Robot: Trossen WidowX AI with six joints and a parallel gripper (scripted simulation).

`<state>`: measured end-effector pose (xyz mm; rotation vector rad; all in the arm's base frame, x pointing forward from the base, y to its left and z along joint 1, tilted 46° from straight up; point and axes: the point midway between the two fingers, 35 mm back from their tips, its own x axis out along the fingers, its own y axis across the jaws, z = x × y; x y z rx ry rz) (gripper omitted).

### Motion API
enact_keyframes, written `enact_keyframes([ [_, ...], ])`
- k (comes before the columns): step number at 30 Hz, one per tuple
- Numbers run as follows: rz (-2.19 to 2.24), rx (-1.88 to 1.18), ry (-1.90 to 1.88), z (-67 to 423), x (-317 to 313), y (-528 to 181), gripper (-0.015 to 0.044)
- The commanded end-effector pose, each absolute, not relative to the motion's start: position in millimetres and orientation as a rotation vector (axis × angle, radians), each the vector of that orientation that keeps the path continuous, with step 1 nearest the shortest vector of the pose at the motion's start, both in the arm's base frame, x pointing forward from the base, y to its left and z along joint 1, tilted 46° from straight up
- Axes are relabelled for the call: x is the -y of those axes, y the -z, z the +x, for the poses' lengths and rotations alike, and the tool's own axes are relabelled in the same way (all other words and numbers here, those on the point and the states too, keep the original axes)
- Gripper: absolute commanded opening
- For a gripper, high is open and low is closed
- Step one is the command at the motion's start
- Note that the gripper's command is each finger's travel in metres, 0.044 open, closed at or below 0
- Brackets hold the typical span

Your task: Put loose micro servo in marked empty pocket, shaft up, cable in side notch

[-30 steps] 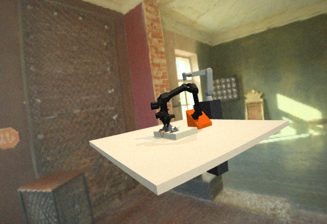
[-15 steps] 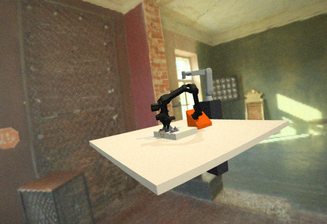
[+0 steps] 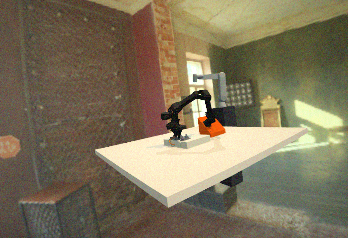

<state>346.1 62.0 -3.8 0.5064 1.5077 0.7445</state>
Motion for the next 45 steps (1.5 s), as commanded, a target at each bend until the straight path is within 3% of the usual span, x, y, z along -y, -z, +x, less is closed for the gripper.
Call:
enact_keyframes([
  [1, 0.516, -1.508, -0.742, 345.8, -64.8, 6.4, 0.0000],
  [2, 0.516, -1.508, -0.742, 345.7, -65.3, 6.8, 0.0000],
  [9, 0.516, -1.508, -0.742, 345.6, -63.2, 5.5, 0.0184],
  [20, 0.514, -1.508, -0.741, 349.7, -38.1, -18.6, 0.0188],
  [24, 0.519, -1.502, -0.727, 329.3, -20.4, -26.7, 0.0293],
  [30, 0.514, -1.515, -0.733, 254.7, 21.0, -55.7, 0.0440],
  [45, 0.522, -1.510, -0.730, 249.4, 53.9, -89.1, 0.0440],
])
